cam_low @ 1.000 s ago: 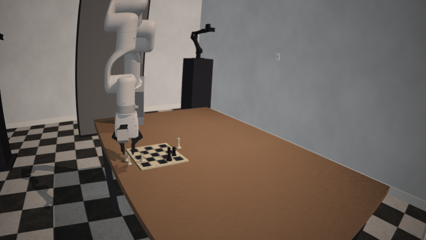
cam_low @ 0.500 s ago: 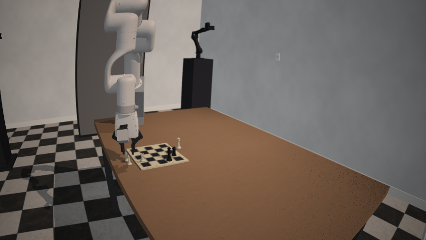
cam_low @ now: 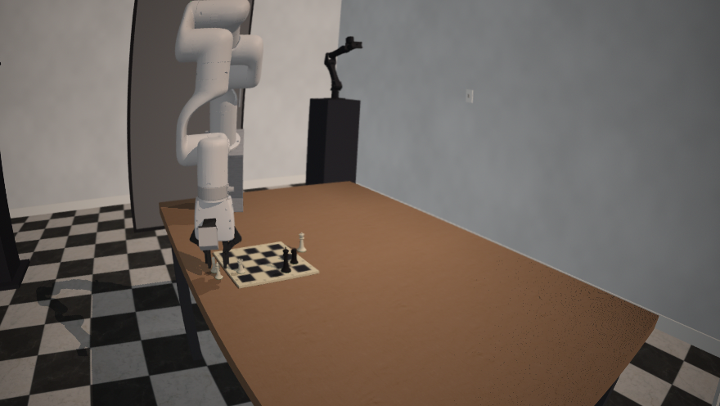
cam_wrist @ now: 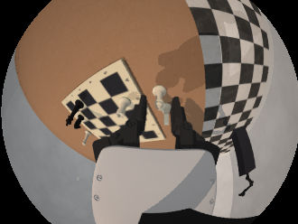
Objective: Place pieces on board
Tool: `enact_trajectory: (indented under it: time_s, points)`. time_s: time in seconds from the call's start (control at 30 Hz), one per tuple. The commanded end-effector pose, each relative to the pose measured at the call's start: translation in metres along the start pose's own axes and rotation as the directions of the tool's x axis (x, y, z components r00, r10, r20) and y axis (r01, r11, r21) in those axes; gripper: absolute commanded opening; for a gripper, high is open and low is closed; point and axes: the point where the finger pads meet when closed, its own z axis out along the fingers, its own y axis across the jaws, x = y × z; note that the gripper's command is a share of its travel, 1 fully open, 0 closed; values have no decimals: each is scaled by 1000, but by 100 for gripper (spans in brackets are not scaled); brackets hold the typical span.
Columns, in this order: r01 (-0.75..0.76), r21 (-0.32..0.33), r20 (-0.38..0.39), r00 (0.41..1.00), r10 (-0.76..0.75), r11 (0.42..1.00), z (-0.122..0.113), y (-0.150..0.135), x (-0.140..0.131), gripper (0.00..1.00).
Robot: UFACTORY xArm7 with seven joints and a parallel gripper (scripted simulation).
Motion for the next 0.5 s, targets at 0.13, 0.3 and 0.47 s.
enact_trajectory:
  time_s: [0.13,0.3,0.47]
  points:
    - [0,-1,-4,1000,0,1000,12,0,2,37]
    - [0,-1,-4,1000,0,1000,17,0,2,37]
    - [0,-1,-4,1000,0,1000,18,0,2,37]
